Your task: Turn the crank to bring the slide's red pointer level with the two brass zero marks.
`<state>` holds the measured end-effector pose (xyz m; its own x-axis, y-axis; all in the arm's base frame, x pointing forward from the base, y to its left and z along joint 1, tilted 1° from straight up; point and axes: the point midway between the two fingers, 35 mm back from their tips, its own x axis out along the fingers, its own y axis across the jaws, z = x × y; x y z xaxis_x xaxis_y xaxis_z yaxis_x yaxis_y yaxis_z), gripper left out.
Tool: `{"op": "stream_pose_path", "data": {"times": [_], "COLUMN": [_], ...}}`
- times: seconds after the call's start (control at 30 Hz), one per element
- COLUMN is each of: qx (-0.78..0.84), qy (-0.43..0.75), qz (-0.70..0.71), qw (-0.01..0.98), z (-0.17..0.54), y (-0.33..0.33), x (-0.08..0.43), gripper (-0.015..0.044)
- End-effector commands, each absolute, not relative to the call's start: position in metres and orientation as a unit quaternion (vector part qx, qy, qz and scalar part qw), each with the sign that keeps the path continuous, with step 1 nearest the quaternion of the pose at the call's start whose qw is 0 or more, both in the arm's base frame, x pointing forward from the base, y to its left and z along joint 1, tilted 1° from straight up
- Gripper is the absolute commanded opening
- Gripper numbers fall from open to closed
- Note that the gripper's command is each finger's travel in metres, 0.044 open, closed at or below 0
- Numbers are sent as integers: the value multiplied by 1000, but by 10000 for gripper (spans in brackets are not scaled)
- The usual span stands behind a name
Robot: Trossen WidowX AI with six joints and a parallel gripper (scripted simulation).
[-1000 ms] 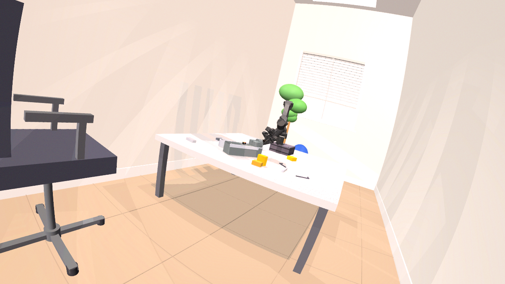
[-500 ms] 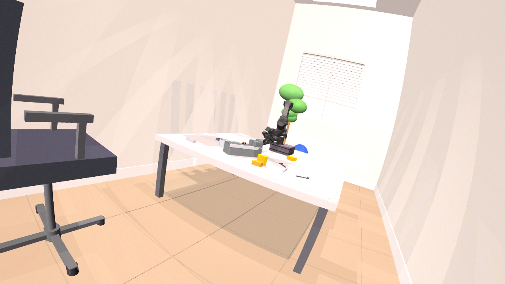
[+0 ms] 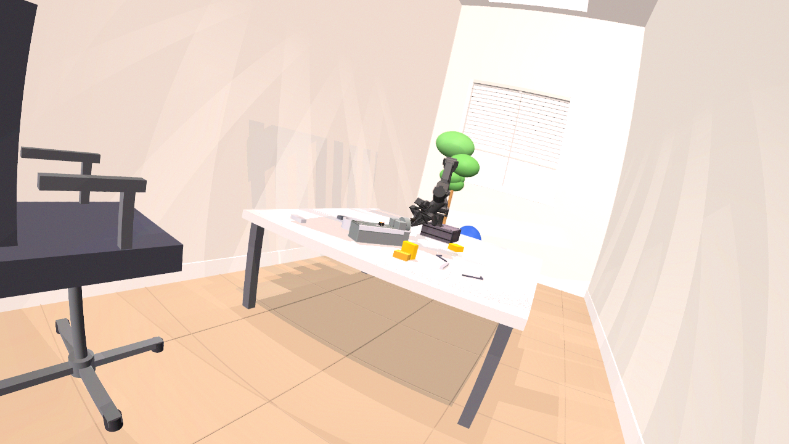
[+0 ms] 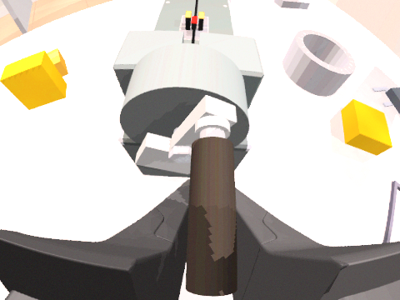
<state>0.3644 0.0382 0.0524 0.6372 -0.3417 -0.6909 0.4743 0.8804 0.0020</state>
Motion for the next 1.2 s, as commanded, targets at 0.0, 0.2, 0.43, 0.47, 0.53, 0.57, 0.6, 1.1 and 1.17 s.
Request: {"op": "stream_pose_path", "data": {"times": [0.0, 0.2, 0.43, 0.47, 0.53, 0.57, 0.6, 1.1, 1.17], "qx": [95, 95, 95, 95, 95, 91, 91, 91, 91], "qy": [355, 355, 355, 355, 355, 360, 360, 360, 360], "qz": [-217, -217, -217, -217, -217, -227, -227, -227, -227], "qw": [904, 904, 904, 904, 904, 900, 900, 900, 900], "z": [57, 56, 56, 56, 56, 52, 52, 52, 52], "y": [46, 46, 46, 46, 46, 39, 39, 39, 39], "x": [368, 368, 368, 368, 368, 365, 365, 365, 365], "gripper": [0, 0, 0, 0, 0, 0, 0, 210, 263]}}
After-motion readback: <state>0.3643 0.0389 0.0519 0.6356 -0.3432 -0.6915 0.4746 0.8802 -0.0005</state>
